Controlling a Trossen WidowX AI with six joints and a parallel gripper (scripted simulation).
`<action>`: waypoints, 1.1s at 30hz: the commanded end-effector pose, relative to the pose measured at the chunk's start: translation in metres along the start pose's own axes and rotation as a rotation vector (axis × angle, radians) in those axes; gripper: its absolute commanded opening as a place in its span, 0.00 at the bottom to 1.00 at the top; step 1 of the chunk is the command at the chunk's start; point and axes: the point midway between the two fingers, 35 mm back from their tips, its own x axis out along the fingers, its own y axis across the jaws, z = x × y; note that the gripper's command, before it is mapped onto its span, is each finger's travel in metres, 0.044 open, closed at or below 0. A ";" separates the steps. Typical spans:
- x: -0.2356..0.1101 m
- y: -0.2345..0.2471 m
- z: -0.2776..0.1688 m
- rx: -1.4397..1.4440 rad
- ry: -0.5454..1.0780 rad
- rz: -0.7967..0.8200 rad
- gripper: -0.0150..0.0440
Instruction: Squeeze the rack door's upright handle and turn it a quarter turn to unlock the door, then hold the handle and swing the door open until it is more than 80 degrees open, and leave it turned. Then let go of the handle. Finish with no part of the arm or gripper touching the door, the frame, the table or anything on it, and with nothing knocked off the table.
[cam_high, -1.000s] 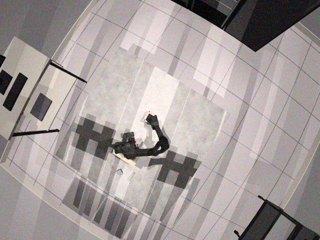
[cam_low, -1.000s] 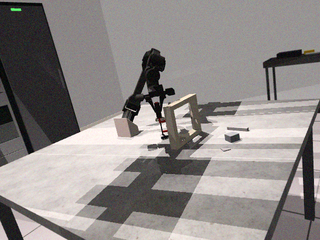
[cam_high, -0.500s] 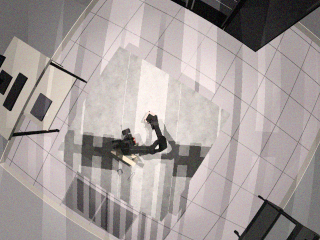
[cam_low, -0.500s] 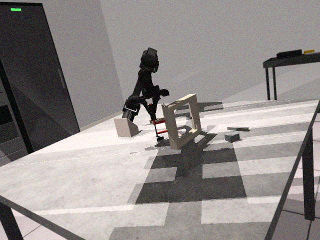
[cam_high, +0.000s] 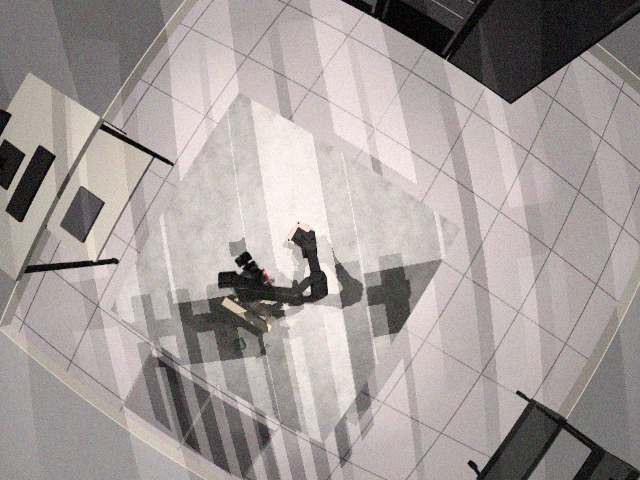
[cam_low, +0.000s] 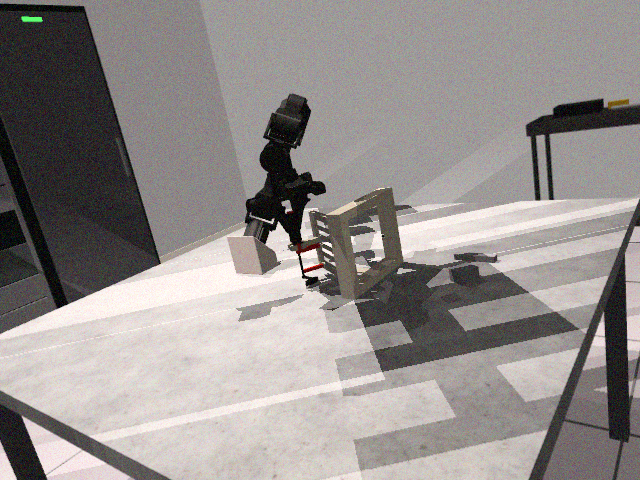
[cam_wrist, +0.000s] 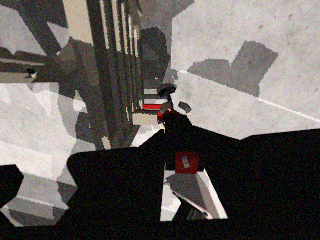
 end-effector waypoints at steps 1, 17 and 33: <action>0.000 -0.010 0.003 -0.100 0.002 -0.002 0.29; 0.000 -0.046 0.018 -0.366 0.001 -0.005 0.29; -0.001 -0.070 0.035 -0.567 0.000 -0.007 0.29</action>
